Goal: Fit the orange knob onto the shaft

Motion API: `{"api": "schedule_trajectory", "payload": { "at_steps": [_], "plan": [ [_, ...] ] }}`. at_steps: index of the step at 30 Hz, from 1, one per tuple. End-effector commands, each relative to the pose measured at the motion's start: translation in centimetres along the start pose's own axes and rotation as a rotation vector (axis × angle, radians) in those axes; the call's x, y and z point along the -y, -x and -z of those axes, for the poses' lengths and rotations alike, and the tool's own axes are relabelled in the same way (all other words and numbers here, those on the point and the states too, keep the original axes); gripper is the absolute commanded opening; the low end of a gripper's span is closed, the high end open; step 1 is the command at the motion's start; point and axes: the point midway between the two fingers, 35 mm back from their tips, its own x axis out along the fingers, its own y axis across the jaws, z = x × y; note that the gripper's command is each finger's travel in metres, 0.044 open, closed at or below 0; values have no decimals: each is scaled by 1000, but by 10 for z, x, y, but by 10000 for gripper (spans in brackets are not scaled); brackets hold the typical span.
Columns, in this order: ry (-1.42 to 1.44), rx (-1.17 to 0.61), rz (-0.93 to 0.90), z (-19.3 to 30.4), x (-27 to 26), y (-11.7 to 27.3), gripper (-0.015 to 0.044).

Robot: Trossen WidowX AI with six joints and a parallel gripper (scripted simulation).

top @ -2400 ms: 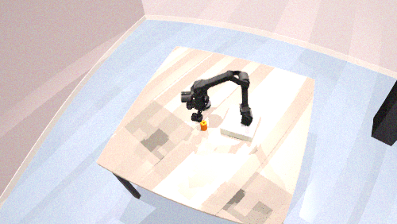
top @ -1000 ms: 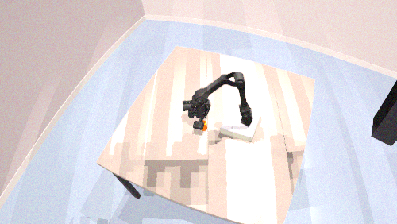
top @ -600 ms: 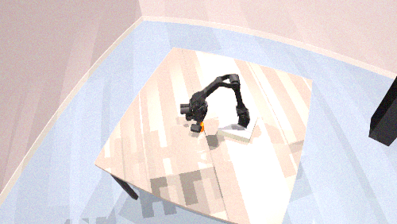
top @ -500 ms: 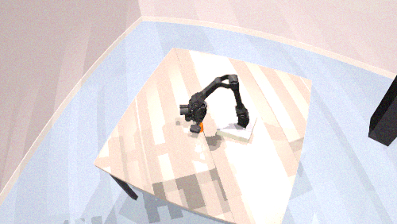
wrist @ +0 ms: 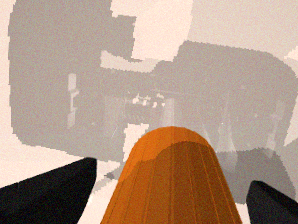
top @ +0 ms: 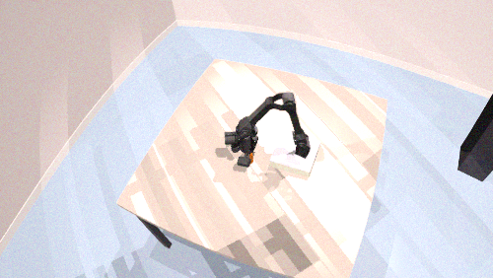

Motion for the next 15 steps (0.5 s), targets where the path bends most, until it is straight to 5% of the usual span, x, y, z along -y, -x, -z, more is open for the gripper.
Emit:
{"api": "schedule_trajectory", "payload": {
  "at_steps": [1,8,12,15],
  "plan": [
    [5,-4,-2,1,0,-1,204],
    [5,-4,-2,1,0,-1,118],
    [5,-3,-2,-2,-1,7,13],
    [5,-3,-2,-5,-2,24,0]
  ]
}}
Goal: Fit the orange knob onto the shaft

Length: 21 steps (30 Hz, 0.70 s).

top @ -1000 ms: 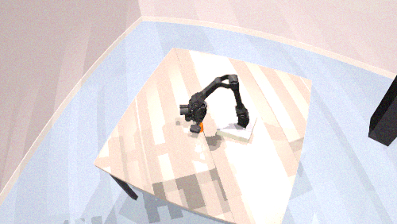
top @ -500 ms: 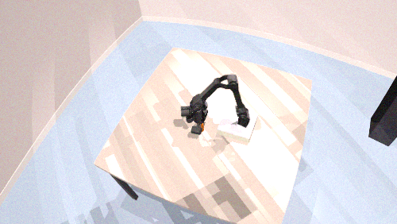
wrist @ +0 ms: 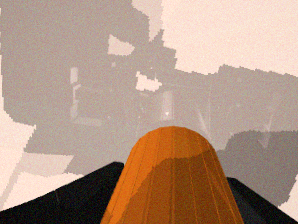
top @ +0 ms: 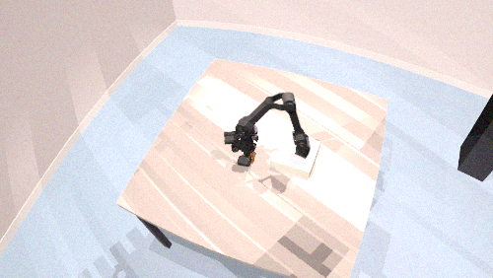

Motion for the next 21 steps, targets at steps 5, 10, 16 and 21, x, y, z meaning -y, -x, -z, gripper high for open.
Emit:
{"api": "schedule_trajectory", "payload": {
  "at_steps": [5,10,16,21],
  "plan": [
    [3,20,-8,-10,-3,49,0],
    [3,20,-8,-9,-3,80,0],
    [3,20,-8,-3,-1,118,0],
    [3,19,-8,0,0,134,0]
  ]
}}
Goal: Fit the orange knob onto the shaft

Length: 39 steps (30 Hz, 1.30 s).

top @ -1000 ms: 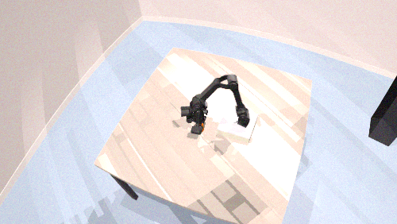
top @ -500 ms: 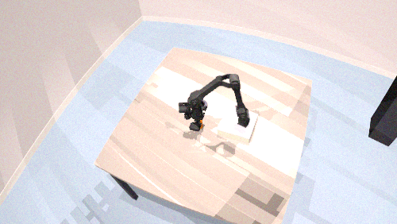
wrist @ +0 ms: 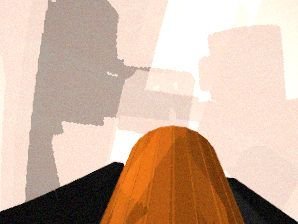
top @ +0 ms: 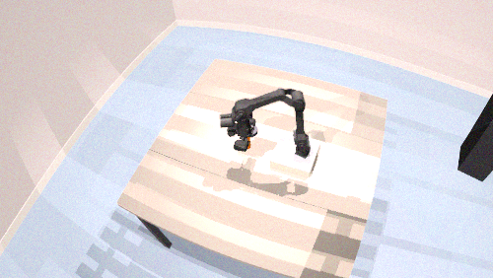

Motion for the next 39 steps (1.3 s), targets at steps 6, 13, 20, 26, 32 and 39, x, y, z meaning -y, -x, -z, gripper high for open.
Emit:
{"api": "schedule_trajectory", "payload": {
  "at_steps": [6,13,20,26,32,39],
  "plan": [
    [-5,3,0,1,4,12,0],
    [-5,0,9,-4,18,7,0],
    [-5,1,8,-14,35,3,0],
    [-5,2,7,-21,50,-1,0],
    [-5,3,7,-28,66,-6,0],
    [-22,7,0,-33,84,-10,0]
  ]
}}
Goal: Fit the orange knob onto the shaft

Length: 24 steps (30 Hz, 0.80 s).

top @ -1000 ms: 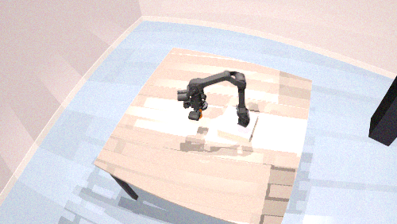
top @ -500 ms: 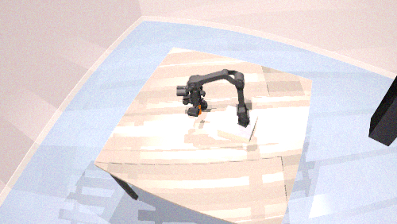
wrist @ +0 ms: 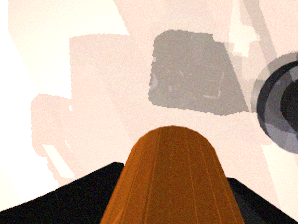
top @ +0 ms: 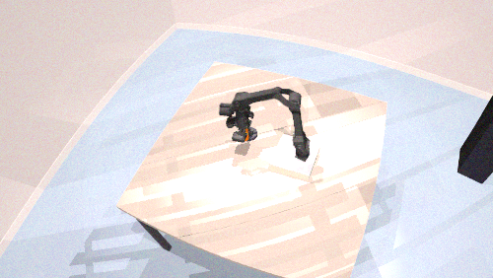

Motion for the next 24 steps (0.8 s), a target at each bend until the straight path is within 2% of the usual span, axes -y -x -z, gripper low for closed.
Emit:
{"api": "schedule_trajectory", "payload": {
  "at_steps": [1,24],
  "plan": [
    [-5,3,-3,-4,12,-3,0],
    [4,6,4,-17,80,-21,0]
  ]
}}
